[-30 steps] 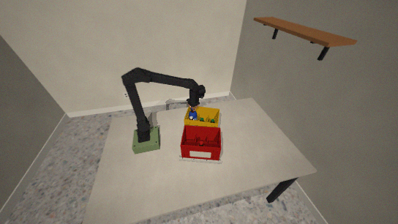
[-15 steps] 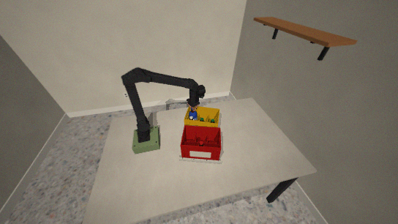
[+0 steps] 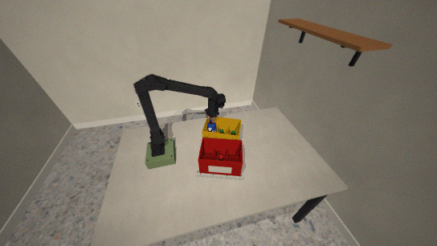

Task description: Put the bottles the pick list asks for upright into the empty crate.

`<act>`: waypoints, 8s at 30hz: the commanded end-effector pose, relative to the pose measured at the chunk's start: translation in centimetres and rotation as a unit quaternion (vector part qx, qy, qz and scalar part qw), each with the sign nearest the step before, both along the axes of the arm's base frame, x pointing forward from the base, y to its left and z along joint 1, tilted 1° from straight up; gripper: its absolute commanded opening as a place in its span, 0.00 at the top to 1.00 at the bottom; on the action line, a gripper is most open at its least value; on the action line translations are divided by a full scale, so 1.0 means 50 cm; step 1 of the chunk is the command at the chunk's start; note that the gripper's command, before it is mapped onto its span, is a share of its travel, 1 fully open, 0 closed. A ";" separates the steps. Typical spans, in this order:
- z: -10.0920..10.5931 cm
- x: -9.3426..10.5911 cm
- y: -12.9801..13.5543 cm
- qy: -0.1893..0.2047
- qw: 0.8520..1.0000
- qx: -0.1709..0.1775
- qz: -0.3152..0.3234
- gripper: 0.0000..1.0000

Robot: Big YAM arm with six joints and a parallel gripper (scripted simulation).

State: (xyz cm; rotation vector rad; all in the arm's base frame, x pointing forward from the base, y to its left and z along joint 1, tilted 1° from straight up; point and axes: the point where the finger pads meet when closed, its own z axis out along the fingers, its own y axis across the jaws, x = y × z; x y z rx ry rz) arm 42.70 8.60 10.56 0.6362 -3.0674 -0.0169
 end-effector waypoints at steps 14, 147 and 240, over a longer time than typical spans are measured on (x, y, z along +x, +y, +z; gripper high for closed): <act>0.062 0.063 0.019 -0.052 0.999 0.010 -0.003 1.00; 0.053 0.042 0.015 -0.038 0.999 0.007 -0.002 0.39; 0.340 -0.104 0.287 -0.030 0.999 0.012 -0.001 0.39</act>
